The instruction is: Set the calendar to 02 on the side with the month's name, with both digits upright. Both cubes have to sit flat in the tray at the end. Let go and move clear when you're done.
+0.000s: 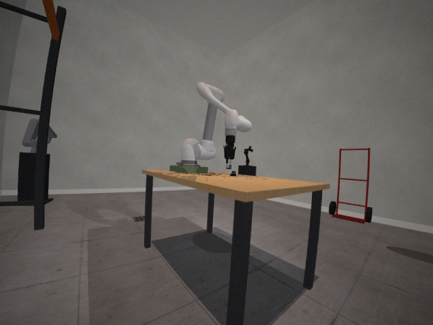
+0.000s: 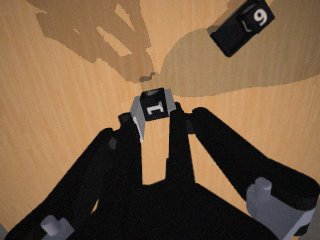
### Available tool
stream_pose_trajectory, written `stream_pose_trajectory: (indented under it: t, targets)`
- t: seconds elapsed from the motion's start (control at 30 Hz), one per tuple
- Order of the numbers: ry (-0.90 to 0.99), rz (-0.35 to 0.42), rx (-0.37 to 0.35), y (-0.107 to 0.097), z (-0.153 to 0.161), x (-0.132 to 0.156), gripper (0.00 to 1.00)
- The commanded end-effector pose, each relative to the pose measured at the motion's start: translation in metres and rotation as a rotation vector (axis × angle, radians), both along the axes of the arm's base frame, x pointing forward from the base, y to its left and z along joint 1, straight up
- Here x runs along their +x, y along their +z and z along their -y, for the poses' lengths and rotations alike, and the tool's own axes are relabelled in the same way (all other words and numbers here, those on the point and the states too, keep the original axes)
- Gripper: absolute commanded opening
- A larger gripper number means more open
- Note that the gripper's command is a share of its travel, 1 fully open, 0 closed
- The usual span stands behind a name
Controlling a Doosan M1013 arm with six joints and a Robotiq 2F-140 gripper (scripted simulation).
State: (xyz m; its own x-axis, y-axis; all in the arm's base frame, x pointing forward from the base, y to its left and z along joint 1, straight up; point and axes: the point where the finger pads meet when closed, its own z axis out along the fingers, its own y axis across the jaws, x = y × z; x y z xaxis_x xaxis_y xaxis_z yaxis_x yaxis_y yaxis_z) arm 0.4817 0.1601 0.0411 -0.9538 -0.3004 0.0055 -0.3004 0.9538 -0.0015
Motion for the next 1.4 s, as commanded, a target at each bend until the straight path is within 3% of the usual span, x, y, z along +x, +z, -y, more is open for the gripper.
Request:
stream_pose_trajectory:
  t: [0.0, 0.23, 0.7, 1.37]
  targets:
    - [0.000, -0.001, 0.000, 0.023, 0.000, 0.000, 0.24]
    - [0.000, -0.001, 0.000, 0.039, 0.000, 0.000, 0.24]
    - [0.025, -0.001, 0.000, 0.040, -0.001, 0.000, 0.24]
    - [0.810, -0.003, 0.004, 0.040, -0.018, -0.007, 0.24]
